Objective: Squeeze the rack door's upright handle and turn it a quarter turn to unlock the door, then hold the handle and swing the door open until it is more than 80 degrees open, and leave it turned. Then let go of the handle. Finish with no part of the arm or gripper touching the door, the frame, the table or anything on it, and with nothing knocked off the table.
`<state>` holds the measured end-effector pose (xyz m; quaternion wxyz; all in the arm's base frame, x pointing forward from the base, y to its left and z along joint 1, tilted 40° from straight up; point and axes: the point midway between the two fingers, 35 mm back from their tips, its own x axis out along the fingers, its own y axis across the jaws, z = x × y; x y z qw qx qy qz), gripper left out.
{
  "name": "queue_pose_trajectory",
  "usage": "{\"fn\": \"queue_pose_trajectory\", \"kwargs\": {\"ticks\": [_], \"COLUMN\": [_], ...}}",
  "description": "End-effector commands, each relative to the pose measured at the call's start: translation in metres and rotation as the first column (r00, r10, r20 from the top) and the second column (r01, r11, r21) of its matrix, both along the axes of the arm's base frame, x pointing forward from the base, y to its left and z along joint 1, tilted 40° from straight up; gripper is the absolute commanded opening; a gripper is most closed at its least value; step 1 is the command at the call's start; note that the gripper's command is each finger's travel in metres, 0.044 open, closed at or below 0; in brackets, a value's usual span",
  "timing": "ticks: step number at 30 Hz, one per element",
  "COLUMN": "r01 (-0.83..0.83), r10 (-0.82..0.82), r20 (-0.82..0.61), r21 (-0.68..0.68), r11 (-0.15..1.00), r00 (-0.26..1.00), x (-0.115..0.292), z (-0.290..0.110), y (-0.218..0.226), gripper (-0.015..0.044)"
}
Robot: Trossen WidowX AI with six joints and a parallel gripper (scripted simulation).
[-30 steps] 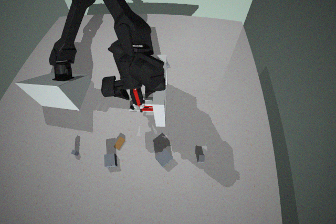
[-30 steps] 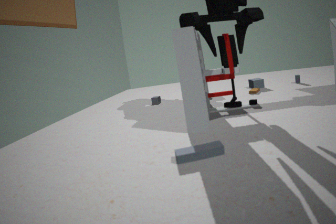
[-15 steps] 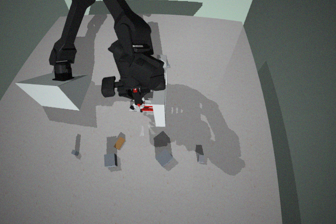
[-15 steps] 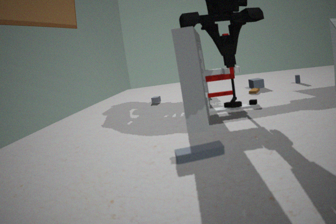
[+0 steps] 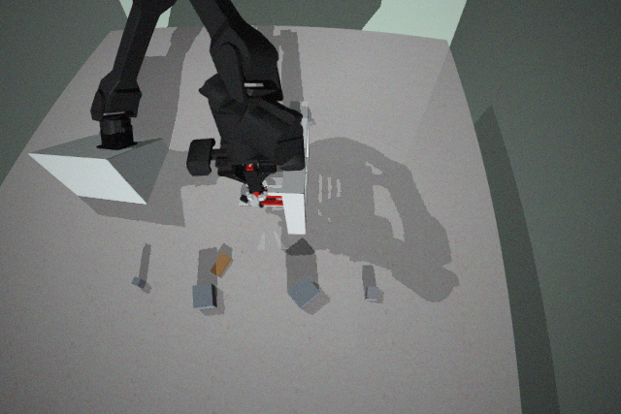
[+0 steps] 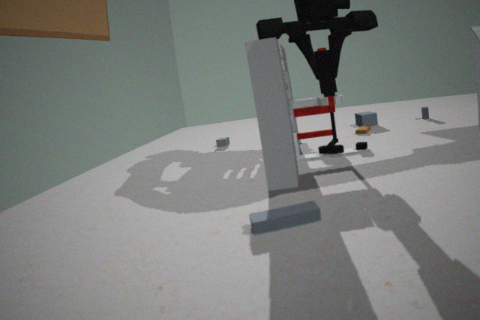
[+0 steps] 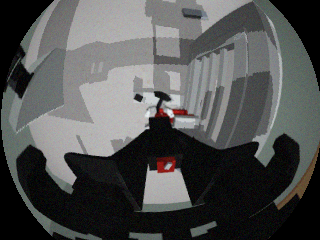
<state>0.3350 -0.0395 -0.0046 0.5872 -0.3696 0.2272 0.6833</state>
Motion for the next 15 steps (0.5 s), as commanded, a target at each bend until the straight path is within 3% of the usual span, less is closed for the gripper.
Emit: {"fn": "queue_pose_trajectory", "kwargs": {"ticks": [1,15], "r01": [0.071,0.294], "r10": [-0.071,-0.297], "r20": [-0.066,-0.250], "r21": [0.000,-0.048], "r11": [0.997,0.955], "r00": [0.995,0.922], "x": [-0.006,-0.022], "z": [0.001,0.005], "y": [0.002,0.007], "gripper": [0.0017,0.0017]}}
